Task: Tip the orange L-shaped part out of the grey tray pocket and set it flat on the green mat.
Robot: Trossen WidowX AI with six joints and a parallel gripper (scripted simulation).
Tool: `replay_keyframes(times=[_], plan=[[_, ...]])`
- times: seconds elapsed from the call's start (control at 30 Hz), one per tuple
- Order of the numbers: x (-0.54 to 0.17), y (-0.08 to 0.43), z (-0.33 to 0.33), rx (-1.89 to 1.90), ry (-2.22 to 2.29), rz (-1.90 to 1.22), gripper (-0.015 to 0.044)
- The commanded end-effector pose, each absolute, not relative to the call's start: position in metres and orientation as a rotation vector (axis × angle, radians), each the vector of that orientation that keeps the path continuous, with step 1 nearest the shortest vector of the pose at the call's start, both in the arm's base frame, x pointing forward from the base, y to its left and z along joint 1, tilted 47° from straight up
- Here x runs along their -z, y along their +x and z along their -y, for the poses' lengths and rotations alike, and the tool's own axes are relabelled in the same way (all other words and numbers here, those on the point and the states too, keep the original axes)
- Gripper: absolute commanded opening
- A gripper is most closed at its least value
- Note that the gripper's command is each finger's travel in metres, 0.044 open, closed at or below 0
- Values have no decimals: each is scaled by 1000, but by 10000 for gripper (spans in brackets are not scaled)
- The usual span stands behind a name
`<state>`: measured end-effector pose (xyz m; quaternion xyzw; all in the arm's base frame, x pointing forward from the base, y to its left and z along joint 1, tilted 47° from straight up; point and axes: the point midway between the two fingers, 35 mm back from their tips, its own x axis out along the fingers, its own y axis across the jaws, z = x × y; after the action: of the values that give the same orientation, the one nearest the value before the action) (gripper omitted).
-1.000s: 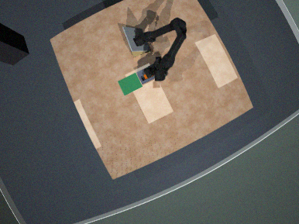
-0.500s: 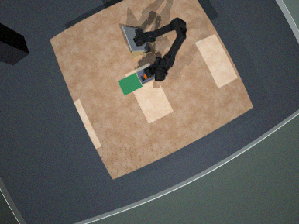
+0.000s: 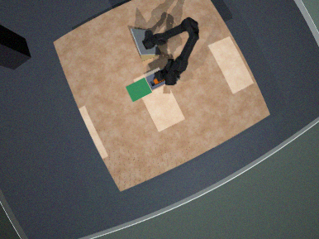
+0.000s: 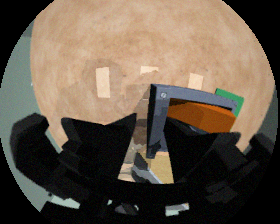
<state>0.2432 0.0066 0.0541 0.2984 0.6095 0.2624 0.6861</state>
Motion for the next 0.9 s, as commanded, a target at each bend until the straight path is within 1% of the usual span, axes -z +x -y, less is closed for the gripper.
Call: replay_keyframes(times=[0.0, 0.1, 0.17, 0.87], plan=[[-73, 244, 23, -575, 654, -1356, 180], [-99, 236, 56, -580, 656, -1357, 180], [-106, 233, 63, -584, 658, -1356, 180], [-105, 235, 61, -568, 658, -1340, 180]])
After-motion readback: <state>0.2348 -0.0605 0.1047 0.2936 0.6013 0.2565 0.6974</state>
